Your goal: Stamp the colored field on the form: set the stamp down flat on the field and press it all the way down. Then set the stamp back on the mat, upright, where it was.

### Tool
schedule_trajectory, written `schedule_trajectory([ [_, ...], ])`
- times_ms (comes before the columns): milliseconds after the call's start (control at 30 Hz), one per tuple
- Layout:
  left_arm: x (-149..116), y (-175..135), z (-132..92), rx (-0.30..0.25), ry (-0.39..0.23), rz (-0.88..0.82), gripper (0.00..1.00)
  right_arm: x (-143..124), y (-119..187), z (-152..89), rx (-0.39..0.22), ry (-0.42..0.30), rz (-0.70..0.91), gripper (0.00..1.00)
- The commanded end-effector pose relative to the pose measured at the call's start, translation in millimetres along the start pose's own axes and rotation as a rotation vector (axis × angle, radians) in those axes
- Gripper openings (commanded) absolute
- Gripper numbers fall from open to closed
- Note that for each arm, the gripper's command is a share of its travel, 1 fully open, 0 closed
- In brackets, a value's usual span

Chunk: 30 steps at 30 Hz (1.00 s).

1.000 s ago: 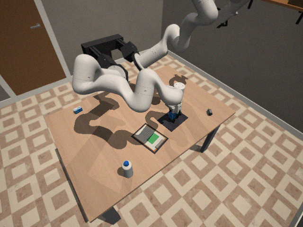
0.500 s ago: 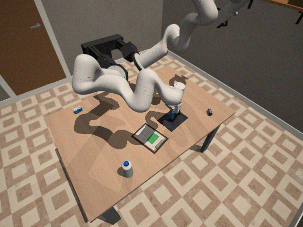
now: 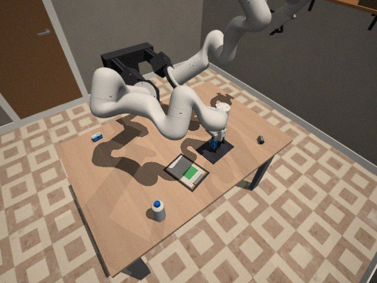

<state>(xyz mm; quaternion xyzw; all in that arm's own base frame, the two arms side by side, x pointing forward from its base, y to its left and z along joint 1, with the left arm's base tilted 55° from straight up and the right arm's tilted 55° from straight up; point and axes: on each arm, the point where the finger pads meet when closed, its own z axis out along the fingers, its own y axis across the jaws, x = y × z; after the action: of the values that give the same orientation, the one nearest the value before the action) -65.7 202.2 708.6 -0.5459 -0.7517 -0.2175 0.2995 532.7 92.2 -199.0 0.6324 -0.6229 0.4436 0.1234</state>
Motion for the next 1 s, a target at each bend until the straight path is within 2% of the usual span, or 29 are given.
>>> schedule_trajectory([
  [0,0,0,-1,0.000,0.002,0.000,1.00,0,-1,-1,0.001,-0.001,0.000,0.28],
  [700,0,0,-1,0.000,0.002,0.000,1.00,0,-1,-1,0.001,-0.001,0.000,0.28],
  [967,0,0,-1,0.000,0.002,0.000,1.00,0,-1,-32,0.001,-0.001,0.000,0.28],
])
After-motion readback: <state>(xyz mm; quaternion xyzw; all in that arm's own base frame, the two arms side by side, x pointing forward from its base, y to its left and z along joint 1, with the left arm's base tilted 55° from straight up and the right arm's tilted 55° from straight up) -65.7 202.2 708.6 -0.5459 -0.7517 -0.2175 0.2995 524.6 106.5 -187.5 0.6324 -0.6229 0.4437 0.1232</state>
